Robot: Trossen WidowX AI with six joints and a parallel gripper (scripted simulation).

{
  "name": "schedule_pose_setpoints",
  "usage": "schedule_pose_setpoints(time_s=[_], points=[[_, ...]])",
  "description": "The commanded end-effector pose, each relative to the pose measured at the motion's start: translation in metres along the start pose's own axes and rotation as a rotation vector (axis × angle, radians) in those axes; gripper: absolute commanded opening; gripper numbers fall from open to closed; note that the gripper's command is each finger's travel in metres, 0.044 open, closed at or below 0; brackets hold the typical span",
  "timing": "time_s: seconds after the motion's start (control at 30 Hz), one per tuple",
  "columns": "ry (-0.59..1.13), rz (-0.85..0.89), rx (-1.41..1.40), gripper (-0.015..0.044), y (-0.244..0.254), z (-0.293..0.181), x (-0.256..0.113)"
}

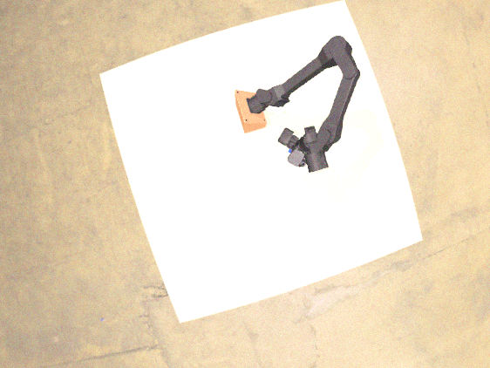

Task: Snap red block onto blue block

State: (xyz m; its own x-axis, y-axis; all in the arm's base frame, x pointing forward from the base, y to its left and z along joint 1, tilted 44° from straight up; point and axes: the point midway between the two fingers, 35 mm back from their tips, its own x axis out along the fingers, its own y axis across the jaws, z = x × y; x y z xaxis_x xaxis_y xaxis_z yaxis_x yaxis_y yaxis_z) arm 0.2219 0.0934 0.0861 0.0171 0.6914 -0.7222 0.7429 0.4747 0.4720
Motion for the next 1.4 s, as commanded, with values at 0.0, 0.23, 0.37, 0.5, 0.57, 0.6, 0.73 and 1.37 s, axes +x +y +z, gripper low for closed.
schedule_pose_setpoints(time_s=[0.0, 0.23, 0.37, 0.5, 0.57, 0.6, 0.73, 1.37], points=[[0.007, 0.003, 0.021, 0.0000, -0.001, -0.006, 0.004], [0.008, 0.003, 0.020, 0.0000, -0.001, -0.007, 0.026], [0.008, 0.003, 0.020, 0.0000, -0.001, -0.008, 0.028], [0.009, 0.004, 0.021, 0.0000, -0.001, -0.009, 0.034], [0.010, 0.004, 0.021, 0.0000, -0.002, -0.010, 0.038], [0.010, 0.005, 0.021, 0.0000, -0.002, -0.010, 0.039], [0.009, 0.004, 0.021, 0.0000, -0.002, -0.009, 0.040], [0.009, 0.004, 0.021, 0.0000, -0.002, -0.009, 0.043]])
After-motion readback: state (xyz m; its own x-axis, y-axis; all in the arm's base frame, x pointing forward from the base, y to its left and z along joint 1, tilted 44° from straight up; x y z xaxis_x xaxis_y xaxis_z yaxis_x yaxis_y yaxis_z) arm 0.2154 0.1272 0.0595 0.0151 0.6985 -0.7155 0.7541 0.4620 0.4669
